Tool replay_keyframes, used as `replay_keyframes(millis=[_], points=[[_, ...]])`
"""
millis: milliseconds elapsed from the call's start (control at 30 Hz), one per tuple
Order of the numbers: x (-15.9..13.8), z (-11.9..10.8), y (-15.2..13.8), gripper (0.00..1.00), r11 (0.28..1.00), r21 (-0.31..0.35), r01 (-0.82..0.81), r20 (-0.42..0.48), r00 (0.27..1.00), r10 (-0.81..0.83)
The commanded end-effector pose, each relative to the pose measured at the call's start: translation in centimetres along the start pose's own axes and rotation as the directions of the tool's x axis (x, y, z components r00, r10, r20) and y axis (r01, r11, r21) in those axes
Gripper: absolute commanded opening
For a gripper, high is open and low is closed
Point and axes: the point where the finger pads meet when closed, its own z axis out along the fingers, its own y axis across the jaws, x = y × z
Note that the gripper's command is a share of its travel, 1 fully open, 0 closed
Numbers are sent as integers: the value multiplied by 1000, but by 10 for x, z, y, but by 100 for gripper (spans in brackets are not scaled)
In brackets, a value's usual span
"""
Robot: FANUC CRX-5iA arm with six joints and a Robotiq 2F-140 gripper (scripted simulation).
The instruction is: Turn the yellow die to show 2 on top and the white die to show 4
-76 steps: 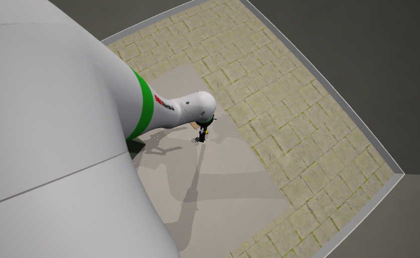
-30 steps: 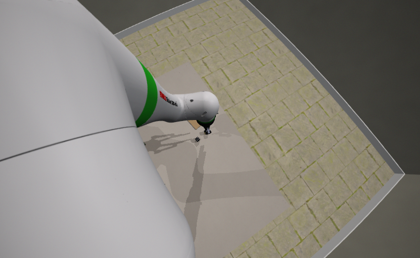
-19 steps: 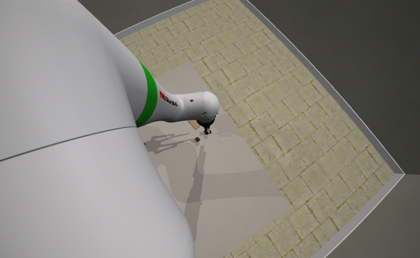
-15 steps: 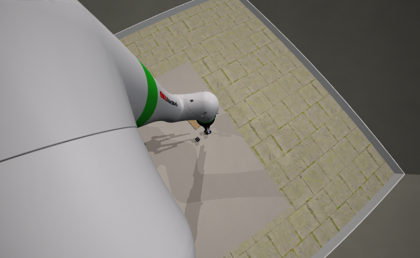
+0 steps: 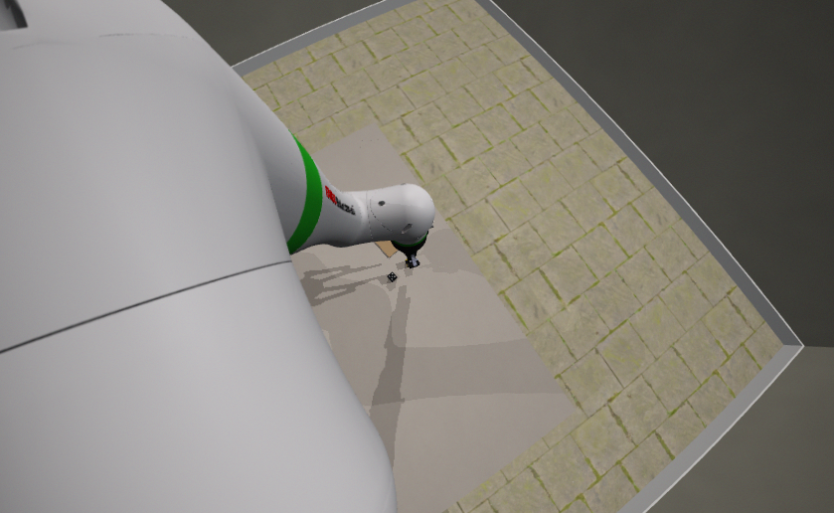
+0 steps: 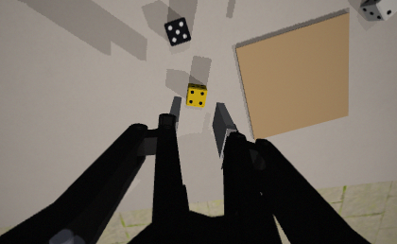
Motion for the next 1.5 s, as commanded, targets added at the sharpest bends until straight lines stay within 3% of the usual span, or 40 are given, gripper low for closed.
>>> replay_keyframes(millis=[0,900,1467], points=[[0,3,0,25,1000,0,0,1,1000,0],[-1,37,0,25,1000,0,0,1,1000,0],[-1,41,0,25,1000,0,0,1,1000,0]])
